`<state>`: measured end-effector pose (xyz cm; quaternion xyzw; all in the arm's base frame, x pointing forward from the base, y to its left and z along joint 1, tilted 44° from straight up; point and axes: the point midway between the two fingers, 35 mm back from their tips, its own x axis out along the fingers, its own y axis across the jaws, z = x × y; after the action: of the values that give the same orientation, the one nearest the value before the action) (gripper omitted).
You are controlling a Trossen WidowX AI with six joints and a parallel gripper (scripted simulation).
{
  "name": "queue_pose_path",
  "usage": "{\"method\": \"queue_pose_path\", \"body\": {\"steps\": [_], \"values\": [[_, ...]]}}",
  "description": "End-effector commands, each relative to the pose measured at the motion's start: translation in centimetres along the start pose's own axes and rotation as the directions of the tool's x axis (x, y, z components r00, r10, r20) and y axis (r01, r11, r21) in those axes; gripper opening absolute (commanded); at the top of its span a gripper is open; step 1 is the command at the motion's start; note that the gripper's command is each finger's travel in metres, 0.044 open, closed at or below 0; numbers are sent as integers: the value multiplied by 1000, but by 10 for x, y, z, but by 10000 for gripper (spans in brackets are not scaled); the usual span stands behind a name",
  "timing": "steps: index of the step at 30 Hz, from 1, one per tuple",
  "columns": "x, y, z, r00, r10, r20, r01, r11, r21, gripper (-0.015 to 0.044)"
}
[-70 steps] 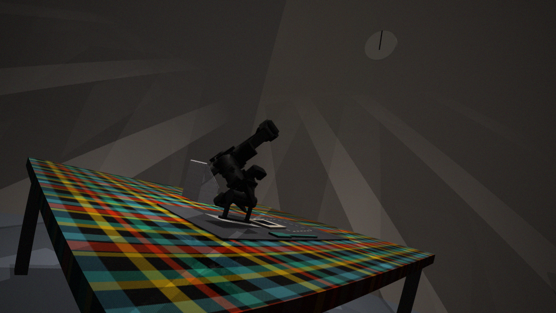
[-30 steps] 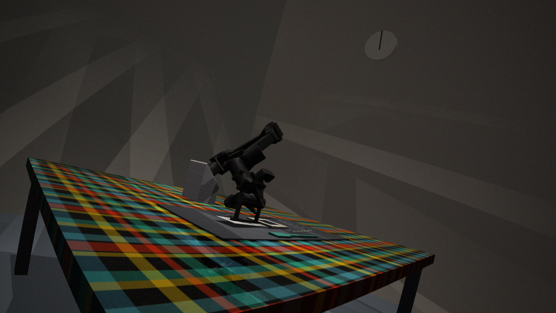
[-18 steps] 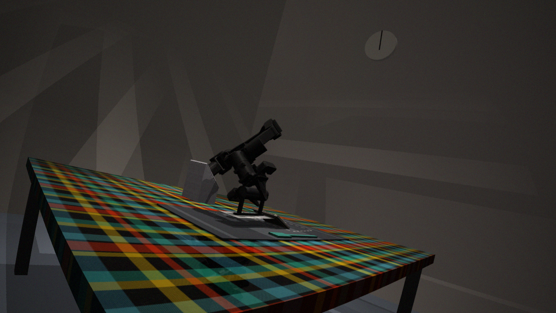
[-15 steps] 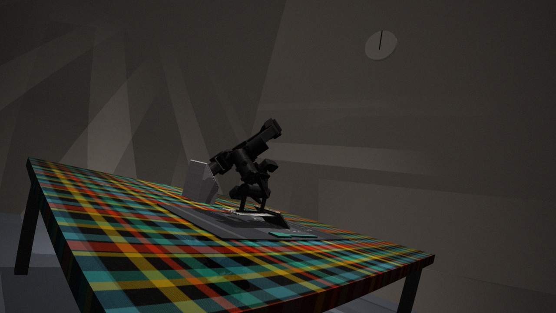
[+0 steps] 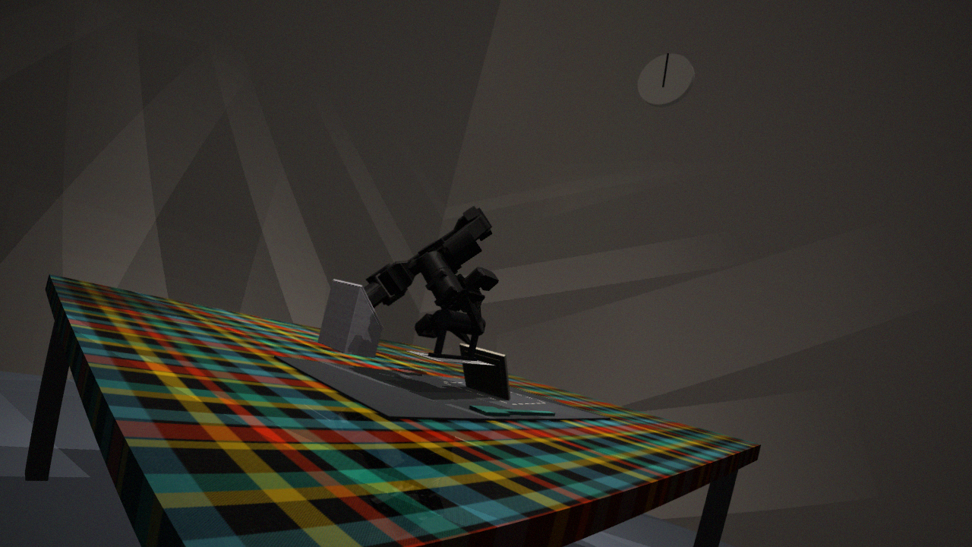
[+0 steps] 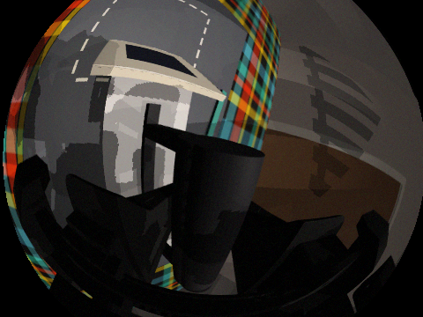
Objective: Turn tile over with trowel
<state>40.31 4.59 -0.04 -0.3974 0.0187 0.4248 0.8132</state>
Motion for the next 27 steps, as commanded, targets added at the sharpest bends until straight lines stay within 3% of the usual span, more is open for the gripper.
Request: {"method": "queue_pose_path", "body": {"steps": [1,27], "values": [[-2,-4,12,1000,-6,-1,6,1000,-3,0],[8,7,62,1000,-6,1,6,1000,1,0]]}}
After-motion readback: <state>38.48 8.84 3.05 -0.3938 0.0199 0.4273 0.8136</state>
